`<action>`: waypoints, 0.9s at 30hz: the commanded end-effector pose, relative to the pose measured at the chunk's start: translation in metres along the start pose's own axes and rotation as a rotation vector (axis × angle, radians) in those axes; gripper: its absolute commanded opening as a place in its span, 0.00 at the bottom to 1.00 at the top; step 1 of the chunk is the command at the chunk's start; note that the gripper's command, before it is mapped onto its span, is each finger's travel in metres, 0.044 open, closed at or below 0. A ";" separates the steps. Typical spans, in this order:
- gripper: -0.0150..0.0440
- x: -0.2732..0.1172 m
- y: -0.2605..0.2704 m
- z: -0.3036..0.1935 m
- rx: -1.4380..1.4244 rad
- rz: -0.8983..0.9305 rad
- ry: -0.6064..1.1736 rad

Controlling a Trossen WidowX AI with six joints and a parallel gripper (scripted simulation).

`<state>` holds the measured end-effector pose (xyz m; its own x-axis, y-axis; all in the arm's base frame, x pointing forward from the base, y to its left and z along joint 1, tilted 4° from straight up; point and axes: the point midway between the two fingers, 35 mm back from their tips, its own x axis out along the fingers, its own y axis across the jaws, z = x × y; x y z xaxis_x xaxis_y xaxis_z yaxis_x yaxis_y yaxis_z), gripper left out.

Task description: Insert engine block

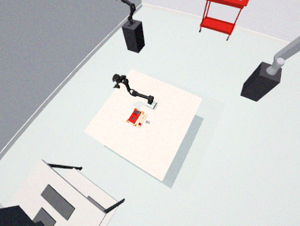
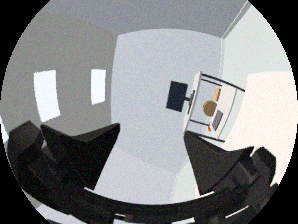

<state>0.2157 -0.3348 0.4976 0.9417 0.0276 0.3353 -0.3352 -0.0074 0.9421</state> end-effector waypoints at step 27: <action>1.00 -0.044 0.119 -0.064 -0.131 0.293 -0.108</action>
<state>0.1403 -0.2752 0.5883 0.8211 -0.0502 0.5686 -0.5632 0.0908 0.8213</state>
